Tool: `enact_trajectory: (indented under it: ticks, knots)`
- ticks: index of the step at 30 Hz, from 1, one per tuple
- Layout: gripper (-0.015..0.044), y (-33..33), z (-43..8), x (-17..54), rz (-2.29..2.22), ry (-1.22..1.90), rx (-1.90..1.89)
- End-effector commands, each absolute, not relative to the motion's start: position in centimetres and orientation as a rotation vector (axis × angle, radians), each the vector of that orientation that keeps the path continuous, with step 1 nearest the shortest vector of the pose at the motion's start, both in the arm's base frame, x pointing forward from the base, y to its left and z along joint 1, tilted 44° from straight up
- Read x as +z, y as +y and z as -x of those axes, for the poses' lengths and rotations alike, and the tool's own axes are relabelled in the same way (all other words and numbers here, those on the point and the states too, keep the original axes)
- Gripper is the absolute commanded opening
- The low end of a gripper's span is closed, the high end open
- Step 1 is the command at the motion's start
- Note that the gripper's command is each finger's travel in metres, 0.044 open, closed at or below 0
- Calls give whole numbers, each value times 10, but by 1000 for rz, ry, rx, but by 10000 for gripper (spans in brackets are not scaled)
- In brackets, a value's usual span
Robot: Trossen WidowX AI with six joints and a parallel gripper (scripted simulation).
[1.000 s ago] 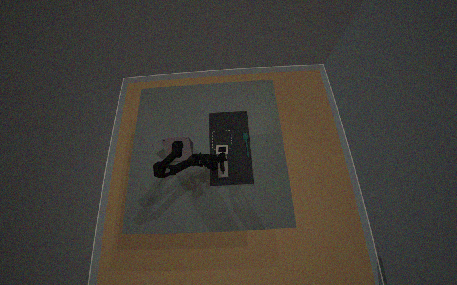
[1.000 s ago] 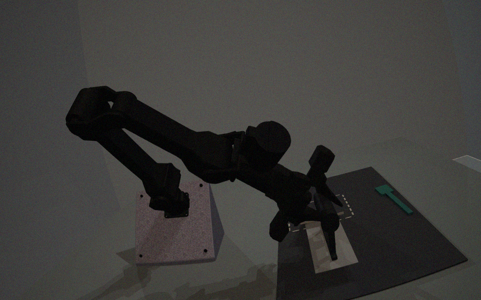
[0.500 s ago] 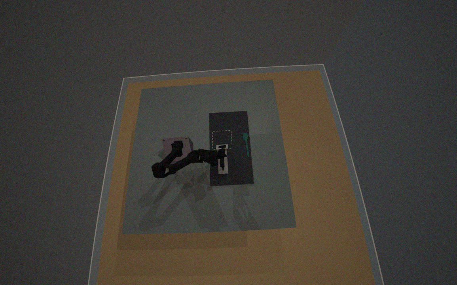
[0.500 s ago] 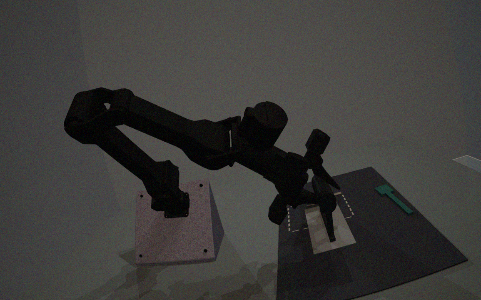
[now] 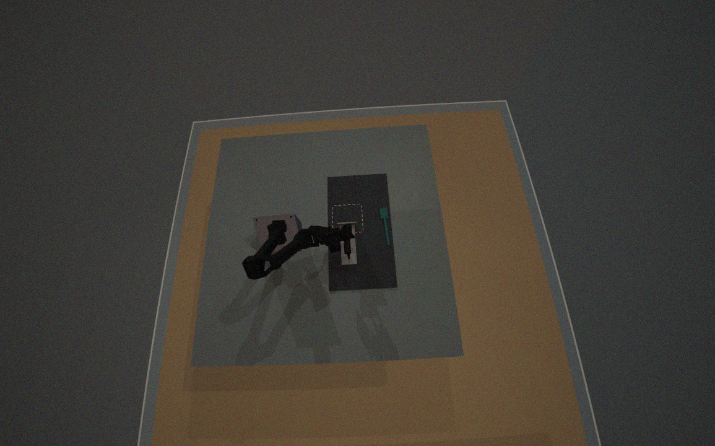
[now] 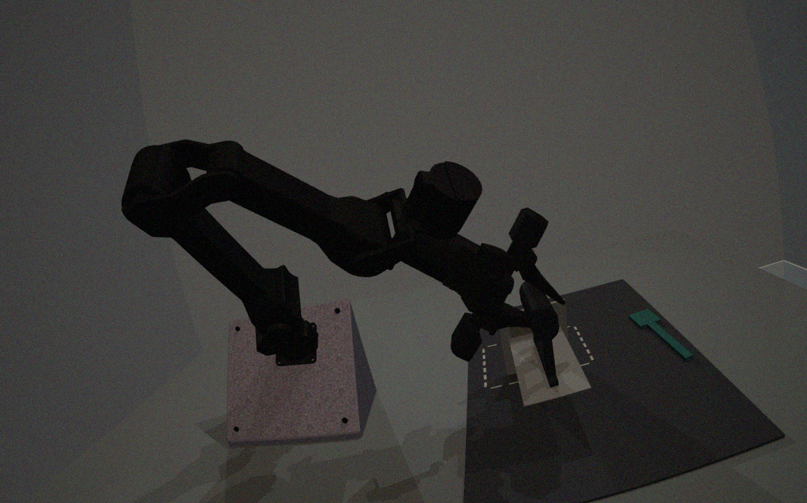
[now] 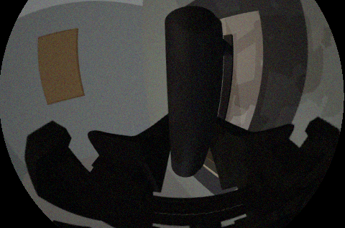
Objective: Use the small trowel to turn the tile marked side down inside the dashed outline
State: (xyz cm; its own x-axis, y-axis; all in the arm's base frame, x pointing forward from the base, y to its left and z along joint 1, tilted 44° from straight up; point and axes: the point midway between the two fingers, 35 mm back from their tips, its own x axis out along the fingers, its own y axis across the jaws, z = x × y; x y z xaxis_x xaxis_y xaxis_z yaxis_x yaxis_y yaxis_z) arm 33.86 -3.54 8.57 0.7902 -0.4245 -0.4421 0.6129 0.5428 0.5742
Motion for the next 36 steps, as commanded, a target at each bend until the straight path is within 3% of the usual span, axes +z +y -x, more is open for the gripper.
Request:
enact_trajectory:
  ticks: [1, 36]
  knots:
    - [0, -27, -339, 77, -783, 262, -619]
    - [0, -49, -335, 139, -782, 260, -619]
